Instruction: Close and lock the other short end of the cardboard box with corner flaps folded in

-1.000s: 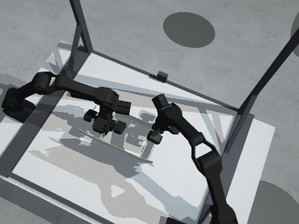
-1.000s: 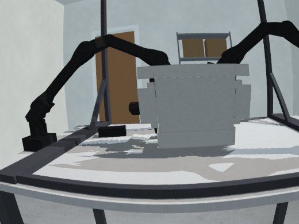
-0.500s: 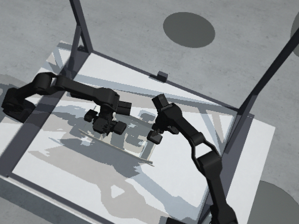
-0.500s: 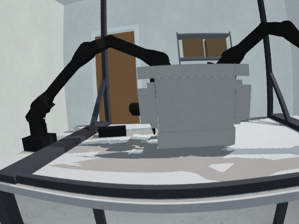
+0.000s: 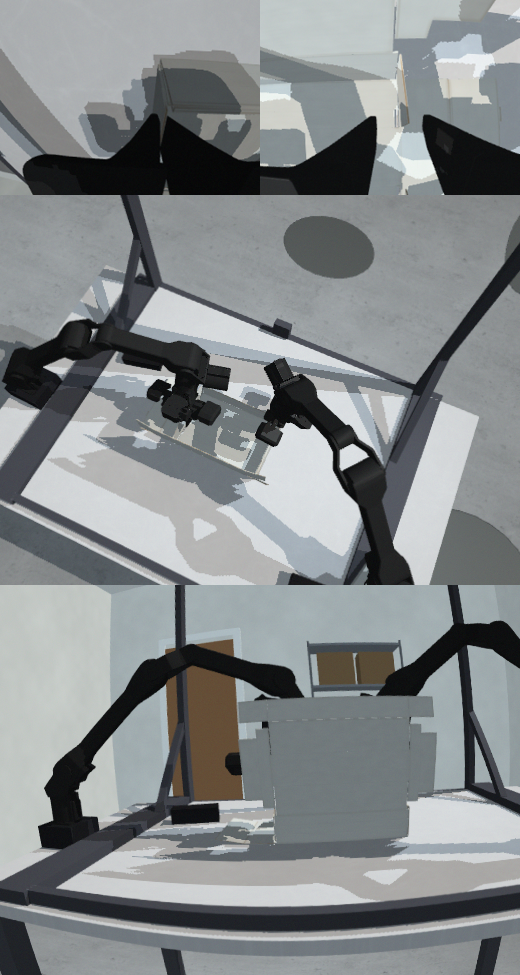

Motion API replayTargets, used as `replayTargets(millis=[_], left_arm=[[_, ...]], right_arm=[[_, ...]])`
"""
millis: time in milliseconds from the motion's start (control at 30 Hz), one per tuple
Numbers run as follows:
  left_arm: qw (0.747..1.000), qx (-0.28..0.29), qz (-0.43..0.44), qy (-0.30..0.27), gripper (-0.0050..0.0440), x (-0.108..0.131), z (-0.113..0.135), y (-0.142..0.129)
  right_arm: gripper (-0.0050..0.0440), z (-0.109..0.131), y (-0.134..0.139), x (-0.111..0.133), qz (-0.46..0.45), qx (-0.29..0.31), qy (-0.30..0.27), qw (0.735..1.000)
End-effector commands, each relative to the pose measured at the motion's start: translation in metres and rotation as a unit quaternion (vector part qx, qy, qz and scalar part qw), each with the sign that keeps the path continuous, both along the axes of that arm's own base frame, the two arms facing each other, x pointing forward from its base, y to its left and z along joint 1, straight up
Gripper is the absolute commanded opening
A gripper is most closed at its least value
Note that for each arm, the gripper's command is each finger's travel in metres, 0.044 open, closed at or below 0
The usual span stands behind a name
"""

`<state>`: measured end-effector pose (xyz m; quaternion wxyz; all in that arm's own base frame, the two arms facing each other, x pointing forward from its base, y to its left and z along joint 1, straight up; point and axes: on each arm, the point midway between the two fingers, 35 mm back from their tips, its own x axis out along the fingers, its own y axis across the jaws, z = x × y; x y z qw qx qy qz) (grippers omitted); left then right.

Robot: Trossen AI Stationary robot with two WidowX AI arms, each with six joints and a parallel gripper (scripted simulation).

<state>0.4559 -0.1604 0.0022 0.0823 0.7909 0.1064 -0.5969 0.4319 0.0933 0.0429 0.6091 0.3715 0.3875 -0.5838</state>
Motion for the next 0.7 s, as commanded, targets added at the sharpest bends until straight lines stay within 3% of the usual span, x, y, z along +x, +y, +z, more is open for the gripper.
replayTargets(millis=[0,467,567,667], left_arm=[[1.000,-0.006,0.000,-0.010,0.0000,0.003,0.008,-0.002],[1.000,-0.006,0.000,-0.010,0.0000,0.003,0.008,-0.002],[1.000,-0.006,0.000,-0.010,0.0000,0.003,0.008,-0.002],[1.000,-0.006,0.000,-0.010,0.0000,0.003,0.008,-0.002]], right_arm=[[0.0150,0.019,0.009,0.003,-0.007,0.007,-0.011,1.000],[0.0150,0.024,0.011,0.002,-0.010,0.007,-0.011,1.000],[0.0078,0.027,0.011,0.000,0.022,0.009,0.000,1.000],[0.0006,0.028,0.016,-0.007,0.111,0.020,0.038,0.993]])
